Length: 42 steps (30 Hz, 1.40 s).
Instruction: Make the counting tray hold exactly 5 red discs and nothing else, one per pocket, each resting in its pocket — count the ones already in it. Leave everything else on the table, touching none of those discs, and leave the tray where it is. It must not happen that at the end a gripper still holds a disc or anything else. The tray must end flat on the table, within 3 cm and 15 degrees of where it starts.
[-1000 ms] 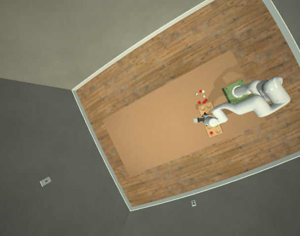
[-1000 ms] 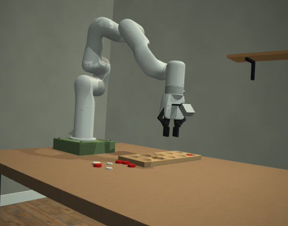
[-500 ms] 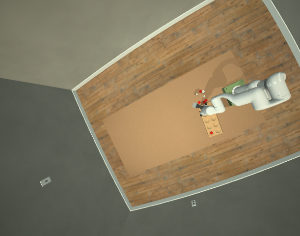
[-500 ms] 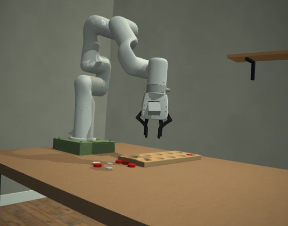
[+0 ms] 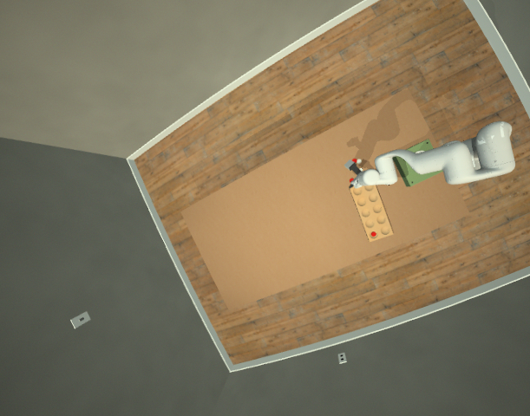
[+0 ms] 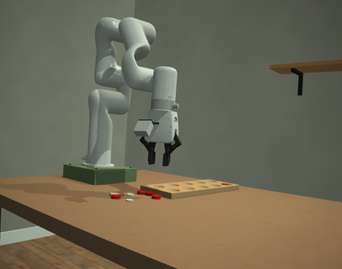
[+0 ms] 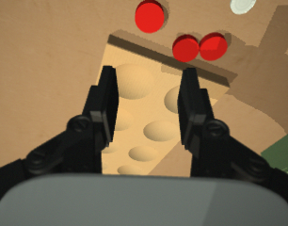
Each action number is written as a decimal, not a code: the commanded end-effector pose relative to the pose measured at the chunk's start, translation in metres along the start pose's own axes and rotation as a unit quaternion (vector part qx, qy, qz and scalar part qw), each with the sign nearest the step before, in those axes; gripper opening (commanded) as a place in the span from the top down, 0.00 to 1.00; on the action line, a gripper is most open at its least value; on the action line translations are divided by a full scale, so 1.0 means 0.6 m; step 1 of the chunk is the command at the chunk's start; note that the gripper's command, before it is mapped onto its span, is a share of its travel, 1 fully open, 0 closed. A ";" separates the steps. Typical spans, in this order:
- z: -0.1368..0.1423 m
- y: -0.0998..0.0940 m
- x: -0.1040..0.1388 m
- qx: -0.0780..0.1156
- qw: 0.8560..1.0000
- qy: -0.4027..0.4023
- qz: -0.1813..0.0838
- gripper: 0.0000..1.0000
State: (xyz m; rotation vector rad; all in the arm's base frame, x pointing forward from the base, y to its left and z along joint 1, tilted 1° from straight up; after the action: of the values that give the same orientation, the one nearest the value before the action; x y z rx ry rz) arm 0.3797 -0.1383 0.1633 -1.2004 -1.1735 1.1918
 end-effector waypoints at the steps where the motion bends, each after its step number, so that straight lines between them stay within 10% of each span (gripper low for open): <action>1: 0.001 0.002 -0.004 -0.003 1.000 0.008 0.001 0.53; 15: -0.001 0.163 -0.003 -0.003 1.000 0.008 0.001 0.53; 29: 0.000 0.164 -0.003 -0.003 1.000 0.008 0.001 0.53; 30: 0.000 0.164 -0.003 -0.003 1.000 0.008 0.001 1.00; 42: 0.000 0.164 -0.003 -0.003 1.000 0.008 0.001 1.00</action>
State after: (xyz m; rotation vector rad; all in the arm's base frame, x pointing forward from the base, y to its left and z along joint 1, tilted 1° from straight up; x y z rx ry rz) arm 0.3770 -0.1389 0.0641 -1.2108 -1.1634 1.1795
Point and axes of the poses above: the point where the finger pads meet when closed, its own y axis out along the fingers, its own z axis across the jaws, x = y × z, the point moved 10 cm from there along -y, back along the fingers, and after that the axes turned 8 degrees about y, right-handed, at the moved point
